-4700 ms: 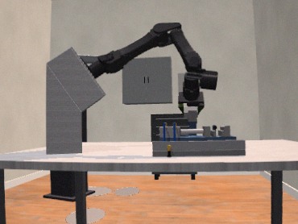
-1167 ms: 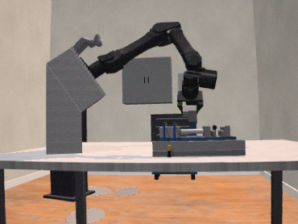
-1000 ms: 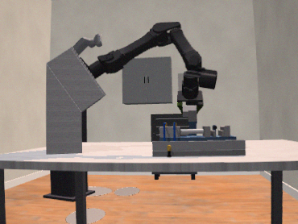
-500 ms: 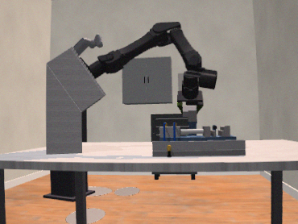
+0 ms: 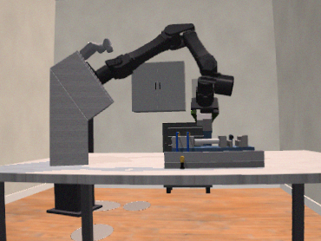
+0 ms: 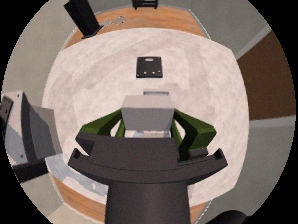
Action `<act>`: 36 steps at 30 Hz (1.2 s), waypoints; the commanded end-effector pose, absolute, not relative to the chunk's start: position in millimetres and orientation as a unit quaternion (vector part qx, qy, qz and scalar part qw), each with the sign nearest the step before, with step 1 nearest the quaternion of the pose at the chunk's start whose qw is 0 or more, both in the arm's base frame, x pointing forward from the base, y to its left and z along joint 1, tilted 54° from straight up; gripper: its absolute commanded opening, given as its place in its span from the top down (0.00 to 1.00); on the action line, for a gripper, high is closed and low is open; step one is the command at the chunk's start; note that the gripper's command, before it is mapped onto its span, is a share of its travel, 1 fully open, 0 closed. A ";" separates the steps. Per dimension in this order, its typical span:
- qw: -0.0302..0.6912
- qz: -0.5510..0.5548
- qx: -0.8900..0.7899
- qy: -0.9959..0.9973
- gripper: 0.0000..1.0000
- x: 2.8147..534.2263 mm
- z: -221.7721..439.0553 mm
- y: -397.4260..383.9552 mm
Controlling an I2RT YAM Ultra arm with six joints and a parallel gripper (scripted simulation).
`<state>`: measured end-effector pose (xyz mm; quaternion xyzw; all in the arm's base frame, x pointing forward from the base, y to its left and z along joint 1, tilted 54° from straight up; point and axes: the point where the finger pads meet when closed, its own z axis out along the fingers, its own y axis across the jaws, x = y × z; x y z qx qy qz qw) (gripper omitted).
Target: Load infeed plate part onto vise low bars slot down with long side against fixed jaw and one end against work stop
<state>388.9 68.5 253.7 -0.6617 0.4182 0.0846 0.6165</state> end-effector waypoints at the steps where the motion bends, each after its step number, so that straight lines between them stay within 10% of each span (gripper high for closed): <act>1: 0.636 0.072 -0.657 0.398 1.00 366.3 291.3 56.4; 36: 0.630 0.068 -0.658 0.407 1.00 375.1 279.9 58.6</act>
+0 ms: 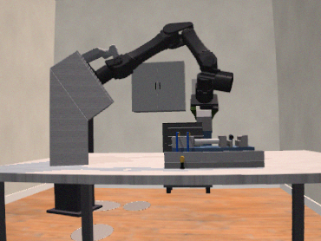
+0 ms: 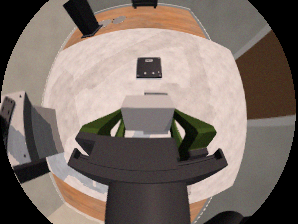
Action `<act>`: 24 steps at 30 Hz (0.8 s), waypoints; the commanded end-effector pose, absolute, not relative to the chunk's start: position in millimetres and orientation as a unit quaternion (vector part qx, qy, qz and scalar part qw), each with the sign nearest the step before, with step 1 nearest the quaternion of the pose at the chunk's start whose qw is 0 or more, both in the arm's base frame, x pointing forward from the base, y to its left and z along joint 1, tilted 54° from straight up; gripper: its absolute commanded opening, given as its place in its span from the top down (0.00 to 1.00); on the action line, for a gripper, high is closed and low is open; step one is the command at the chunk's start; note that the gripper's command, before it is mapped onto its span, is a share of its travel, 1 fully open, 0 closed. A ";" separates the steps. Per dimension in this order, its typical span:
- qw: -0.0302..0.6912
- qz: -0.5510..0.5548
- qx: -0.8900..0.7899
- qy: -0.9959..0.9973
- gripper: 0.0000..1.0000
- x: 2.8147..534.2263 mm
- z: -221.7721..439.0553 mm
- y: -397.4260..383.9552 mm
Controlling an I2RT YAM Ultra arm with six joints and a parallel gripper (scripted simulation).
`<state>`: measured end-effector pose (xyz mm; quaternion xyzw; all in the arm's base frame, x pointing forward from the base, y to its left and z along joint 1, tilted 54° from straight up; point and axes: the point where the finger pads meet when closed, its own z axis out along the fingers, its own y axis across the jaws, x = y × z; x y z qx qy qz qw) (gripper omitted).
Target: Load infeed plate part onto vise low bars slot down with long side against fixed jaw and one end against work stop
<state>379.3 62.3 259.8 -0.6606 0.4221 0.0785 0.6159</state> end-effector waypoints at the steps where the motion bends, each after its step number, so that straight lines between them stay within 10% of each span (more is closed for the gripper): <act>1: 0.630 0.067 -0.659 0.406 1.00 375.3 280.1 59.0; 24: 0.593 0.028 -0.662 0.457 1.00 381.1 258.5 69.9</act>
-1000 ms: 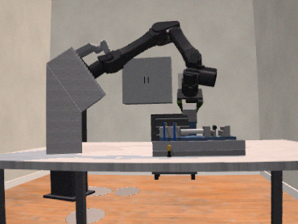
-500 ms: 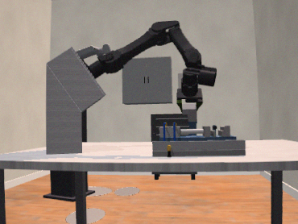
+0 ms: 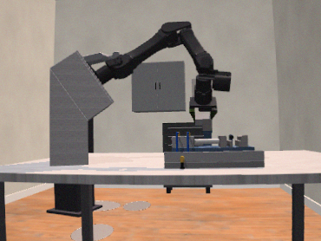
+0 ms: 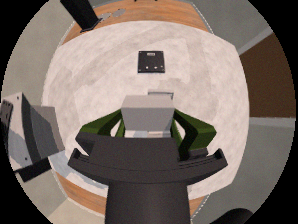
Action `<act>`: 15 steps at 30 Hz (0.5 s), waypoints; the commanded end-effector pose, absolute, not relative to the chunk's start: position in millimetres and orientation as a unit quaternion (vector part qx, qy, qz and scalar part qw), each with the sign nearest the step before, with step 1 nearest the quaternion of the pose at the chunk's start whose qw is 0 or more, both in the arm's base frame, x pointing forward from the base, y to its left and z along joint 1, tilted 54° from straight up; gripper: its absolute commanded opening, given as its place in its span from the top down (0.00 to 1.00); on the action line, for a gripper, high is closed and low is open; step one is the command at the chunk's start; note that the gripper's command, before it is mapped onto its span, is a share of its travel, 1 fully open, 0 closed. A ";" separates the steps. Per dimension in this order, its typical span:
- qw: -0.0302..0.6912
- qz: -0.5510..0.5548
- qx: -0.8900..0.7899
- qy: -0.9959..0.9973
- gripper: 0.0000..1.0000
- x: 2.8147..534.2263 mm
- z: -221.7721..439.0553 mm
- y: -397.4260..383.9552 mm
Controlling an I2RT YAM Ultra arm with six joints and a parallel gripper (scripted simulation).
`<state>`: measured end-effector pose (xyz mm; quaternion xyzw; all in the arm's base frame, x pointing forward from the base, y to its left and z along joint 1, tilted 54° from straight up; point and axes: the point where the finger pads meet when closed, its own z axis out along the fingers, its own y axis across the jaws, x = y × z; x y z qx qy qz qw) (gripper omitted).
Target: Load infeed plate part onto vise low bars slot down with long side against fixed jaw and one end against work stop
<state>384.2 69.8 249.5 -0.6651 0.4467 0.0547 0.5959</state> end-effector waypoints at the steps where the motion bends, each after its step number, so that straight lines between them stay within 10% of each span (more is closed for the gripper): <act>1: 0.589 0.022 -0.662 0.462 1.00 381.1 258.6 69.8; 15: 0.544 -0.041 -0.661 0.516 1.00 381.2 259.0 69.7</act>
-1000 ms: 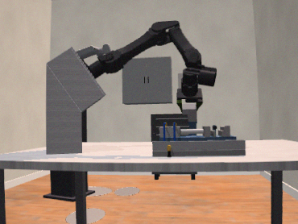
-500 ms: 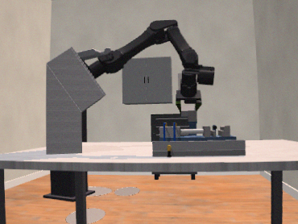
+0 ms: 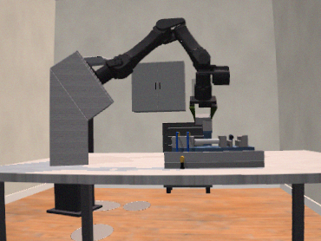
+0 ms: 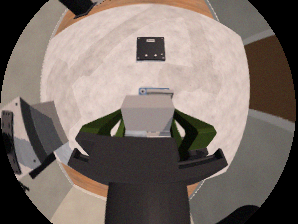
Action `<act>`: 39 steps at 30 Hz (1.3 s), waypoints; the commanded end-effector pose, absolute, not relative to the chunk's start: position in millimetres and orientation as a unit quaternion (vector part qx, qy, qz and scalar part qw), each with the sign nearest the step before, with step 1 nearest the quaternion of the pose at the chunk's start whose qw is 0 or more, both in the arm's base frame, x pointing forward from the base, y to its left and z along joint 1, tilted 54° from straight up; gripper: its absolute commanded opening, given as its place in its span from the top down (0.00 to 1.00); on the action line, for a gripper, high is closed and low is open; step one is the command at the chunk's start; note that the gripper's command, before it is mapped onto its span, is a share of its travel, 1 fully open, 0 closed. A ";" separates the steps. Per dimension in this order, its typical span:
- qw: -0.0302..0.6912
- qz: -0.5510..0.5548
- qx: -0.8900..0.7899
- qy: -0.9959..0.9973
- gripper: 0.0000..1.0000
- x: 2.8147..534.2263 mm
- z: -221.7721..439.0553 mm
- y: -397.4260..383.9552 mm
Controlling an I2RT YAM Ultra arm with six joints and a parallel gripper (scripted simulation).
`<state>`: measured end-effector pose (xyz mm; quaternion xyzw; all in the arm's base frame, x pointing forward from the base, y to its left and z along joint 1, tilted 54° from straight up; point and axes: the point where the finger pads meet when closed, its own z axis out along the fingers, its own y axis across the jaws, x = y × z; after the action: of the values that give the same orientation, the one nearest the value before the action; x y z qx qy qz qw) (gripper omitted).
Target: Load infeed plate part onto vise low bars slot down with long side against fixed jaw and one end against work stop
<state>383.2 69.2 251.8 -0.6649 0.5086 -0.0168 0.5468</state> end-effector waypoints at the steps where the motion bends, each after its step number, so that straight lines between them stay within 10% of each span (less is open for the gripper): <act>1: 0.540 -0.046 -0.660 0.520 1.00 381.2 259.0 69.7; 39: 0.448 -0.166 -0.640 0.602 1.00 387.5 269.6 69.3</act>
<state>383.9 64.7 257.1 -0.6430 0.6077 -0.1509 0.4410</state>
